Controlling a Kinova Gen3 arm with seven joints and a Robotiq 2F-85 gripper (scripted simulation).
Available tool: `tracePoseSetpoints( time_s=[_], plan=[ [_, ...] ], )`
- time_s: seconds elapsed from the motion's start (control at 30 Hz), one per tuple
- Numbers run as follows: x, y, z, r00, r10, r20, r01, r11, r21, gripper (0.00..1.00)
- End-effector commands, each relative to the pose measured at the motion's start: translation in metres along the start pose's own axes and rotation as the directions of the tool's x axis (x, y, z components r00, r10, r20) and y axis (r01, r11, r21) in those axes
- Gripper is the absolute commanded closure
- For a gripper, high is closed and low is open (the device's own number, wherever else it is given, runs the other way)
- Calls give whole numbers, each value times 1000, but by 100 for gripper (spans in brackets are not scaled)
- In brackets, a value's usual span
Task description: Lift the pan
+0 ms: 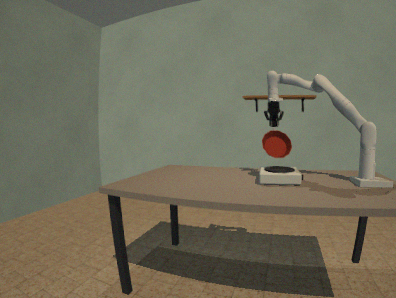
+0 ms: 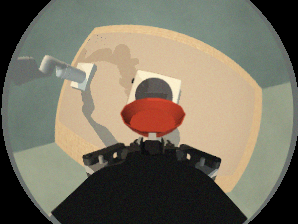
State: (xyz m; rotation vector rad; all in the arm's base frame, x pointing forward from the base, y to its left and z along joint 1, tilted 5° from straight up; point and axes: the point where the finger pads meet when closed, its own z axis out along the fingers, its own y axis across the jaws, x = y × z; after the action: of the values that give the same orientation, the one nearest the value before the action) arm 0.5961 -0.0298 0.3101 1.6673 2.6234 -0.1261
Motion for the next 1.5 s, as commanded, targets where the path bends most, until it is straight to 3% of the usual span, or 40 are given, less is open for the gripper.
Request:
tracePoseSetpoints(
  time_s=[0.0, 1.47],
  plan=[
    [0, 2, -5, 1000, -1, 2, 1, 1000, -6, 100],
    [1, 1, -36, 1000, 0, 3, 0, 1000, -6, 100]
  ],
)
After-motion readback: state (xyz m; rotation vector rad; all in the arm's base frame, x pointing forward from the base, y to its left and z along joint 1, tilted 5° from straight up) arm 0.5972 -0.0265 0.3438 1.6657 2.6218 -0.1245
